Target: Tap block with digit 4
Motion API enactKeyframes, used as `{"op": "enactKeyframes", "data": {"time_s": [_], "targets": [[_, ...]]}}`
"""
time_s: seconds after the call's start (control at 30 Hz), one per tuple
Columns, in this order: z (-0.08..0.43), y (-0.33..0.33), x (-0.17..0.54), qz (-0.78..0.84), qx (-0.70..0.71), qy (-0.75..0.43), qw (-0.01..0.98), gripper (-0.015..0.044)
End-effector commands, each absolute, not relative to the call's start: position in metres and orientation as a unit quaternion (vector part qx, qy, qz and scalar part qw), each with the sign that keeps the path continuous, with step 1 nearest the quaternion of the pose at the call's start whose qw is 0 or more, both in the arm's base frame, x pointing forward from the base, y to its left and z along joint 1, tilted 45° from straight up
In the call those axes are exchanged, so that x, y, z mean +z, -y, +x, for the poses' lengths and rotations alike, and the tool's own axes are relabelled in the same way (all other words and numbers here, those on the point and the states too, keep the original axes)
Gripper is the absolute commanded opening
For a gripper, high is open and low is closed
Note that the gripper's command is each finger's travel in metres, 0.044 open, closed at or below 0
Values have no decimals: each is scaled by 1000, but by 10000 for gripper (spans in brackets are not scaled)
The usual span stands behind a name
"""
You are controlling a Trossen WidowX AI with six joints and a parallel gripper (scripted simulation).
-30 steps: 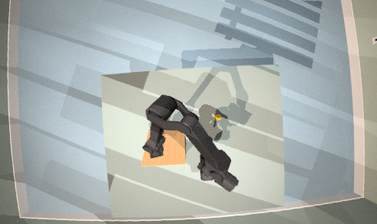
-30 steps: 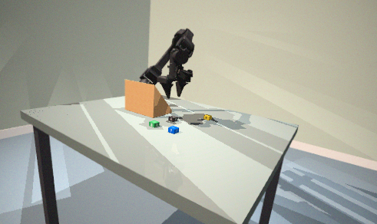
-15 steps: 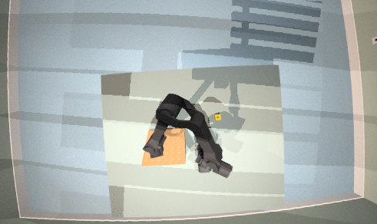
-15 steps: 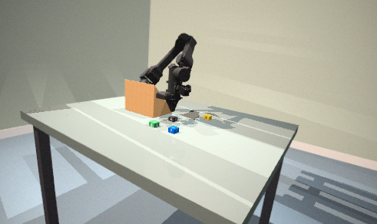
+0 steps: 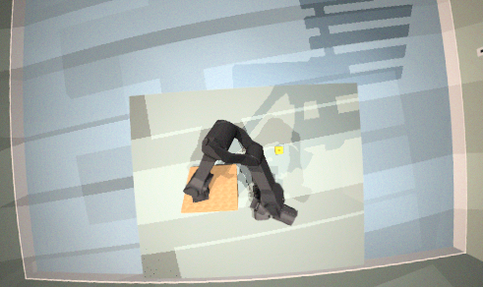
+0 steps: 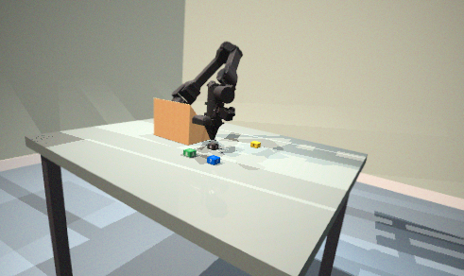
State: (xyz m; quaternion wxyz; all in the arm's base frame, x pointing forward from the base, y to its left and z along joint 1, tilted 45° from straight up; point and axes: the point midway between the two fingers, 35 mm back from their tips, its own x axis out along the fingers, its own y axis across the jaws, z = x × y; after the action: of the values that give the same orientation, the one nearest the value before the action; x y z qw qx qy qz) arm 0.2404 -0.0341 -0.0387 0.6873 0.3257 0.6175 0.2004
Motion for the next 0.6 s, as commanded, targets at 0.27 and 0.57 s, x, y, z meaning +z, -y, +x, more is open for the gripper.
{"op": "enactKeyframes", "data": {"time_s": [0.27,0.57], "targets": [[242,19,-53,329,201,-619,684,20],[241,26,-47,328,200,-619,686,20]]}}
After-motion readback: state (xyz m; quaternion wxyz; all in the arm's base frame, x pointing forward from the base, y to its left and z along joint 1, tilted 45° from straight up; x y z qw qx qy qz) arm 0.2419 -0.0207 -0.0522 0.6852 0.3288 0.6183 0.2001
